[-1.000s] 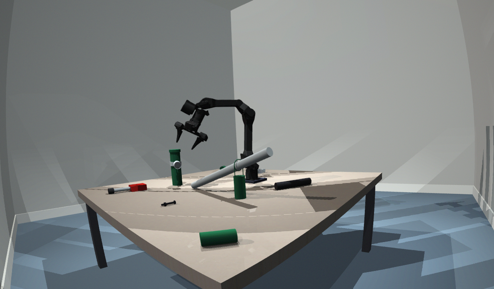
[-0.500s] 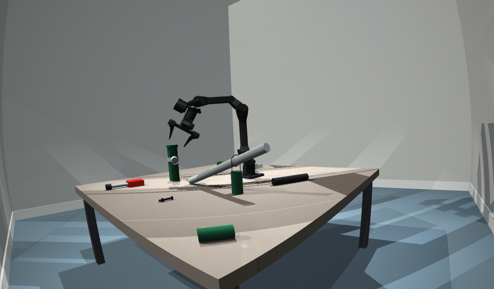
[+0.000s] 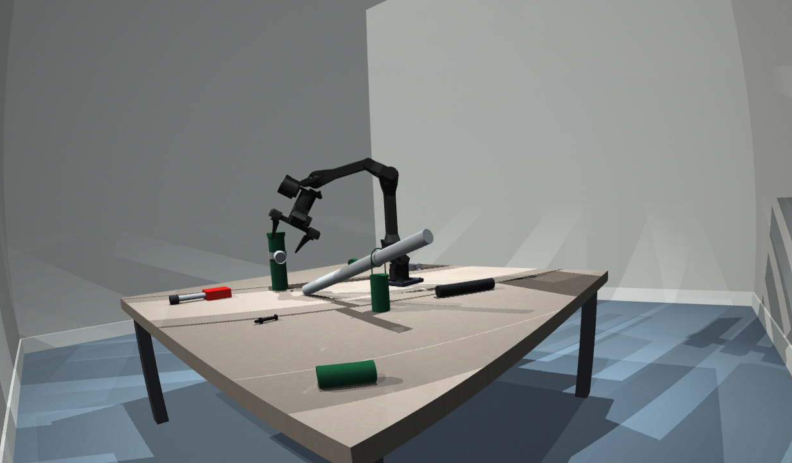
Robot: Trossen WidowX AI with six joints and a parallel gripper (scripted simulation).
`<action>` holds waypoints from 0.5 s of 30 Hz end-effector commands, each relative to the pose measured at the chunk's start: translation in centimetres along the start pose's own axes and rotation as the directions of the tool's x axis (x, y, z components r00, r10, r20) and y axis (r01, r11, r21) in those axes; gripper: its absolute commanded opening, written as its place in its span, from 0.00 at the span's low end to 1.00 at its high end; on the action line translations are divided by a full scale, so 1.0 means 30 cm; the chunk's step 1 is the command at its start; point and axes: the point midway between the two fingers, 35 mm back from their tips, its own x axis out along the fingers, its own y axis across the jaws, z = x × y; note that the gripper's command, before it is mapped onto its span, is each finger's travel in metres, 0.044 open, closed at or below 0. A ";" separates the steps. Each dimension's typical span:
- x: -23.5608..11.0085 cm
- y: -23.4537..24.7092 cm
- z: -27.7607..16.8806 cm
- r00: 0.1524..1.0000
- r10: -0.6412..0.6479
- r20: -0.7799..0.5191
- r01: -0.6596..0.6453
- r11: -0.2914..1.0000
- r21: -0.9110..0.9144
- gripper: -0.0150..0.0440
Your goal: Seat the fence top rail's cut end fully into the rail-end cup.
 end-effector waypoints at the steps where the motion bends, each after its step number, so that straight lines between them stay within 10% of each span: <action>1: 0.015 0.005 0.002 1.000 -0.004 0.003 0.004 1.000 -0.006 1.00; 15: 0.091 0.000 0.001 1.000 -0.005 0.003 0.005 1.000 -0.006 1.00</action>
